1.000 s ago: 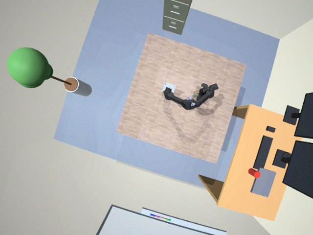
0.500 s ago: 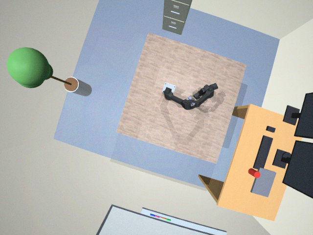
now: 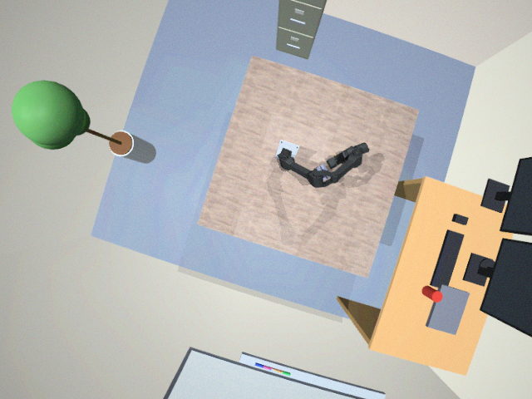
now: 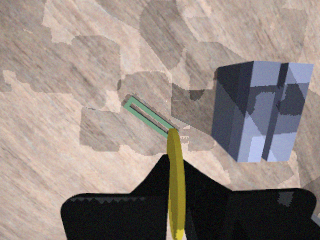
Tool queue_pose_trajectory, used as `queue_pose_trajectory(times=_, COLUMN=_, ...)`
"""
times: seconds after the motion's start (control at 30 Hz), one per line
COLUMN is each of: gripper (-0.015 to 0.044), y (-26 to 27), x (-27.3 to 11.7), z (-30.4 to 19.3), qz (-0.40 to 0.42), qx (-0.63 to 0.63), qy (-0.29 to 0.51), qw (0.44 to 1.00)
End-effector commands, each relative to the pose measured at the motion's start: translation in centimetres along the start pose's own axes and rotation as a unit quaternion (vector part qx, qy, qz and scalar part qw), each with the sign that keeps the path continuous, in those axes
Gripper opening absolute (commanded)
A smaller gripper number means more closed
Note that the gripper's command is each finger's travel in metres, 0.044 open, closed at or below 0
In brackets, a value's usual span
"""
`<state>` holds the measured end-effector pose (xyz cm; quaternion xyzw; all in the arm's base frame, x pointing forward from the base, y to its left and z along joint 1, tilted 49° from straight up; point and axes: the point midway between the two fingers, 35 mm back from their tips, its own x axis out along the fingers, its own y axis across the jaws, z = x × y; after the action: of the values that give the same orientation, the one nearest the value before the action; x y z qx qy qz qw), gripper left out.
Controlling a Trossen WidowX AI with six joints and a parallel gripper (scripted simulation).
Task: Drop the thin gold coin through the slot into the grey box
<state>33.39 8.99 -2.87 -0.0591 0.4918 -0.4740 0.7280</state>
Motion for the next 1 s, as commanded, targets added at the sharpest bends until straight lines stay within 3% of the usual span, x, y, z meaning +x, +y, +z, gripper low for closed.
queue_pose_trajectory(times=0.0, gripper=0.0, y=-0.9, x=-0.2, z=0.4, qz=0.003, qx=0.001, qy=0.0, qw=1.0)
queue_pose_trajectory(times=0.97, gripper=0.0, y=-8.1, x=-0.2, z=2.5, qz=0.001, qx=0.0, qy=0.0, qw=1.0)
